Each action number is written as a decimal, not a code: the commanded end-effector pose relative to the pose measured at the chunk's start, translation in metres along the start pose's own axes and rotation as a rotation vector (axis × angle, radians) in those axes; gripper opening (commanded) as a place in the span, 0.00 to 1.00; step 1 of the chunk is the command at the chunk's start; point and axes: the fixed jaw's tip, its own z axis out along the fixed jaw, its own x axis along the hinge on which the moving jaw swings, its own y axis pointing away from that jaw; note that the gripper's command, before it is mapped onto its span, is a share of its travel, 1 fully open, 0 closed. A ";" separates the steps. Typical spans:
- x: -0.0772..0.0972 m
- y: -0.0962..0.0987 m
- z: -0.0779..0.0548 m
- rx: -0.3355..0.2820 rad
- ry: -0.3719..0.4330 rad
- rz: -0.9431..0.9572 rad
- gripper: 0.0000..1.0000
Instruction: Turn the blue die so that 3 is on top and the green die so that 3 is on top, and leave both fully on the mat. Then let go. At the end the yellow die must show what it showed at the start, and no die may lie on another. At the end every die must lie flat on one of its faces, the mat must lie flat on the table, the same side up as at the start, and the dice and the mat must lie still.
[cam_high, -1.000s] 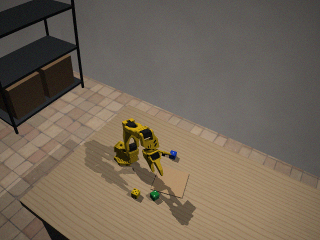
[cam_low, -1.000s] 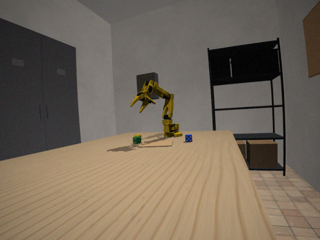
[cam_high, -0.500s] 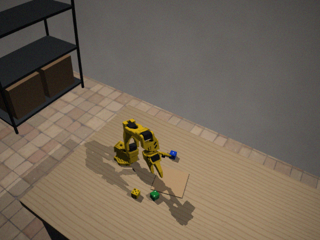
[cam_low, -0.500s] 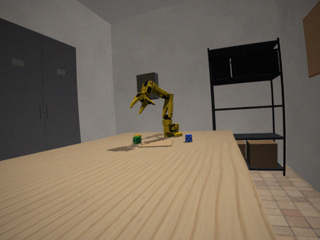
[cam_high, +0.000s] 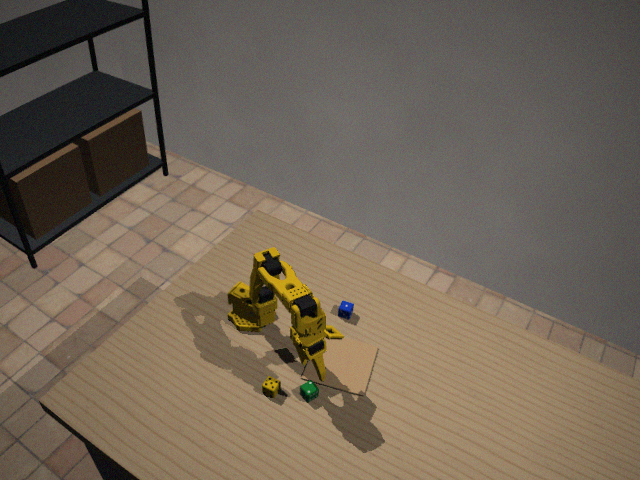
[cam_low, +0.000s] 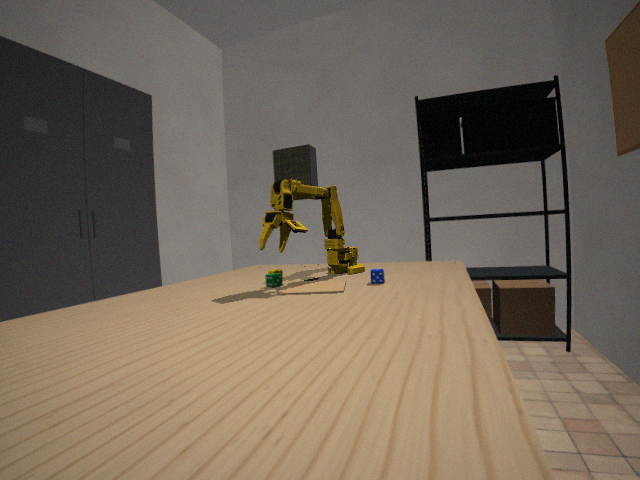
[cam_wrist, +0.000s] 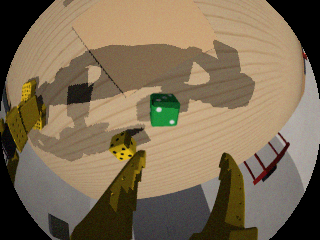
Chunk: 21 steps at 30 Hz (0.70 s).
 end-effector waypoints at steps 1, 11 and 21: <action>0.001 0.000 0.009 -0.046 -0.006 0.002 0.35; 0.001 0.005 0.020 -0.106 -0.014 0.002 0.35; 0.005 0.001 0.018 -0.089 -0.011 0.006 0.35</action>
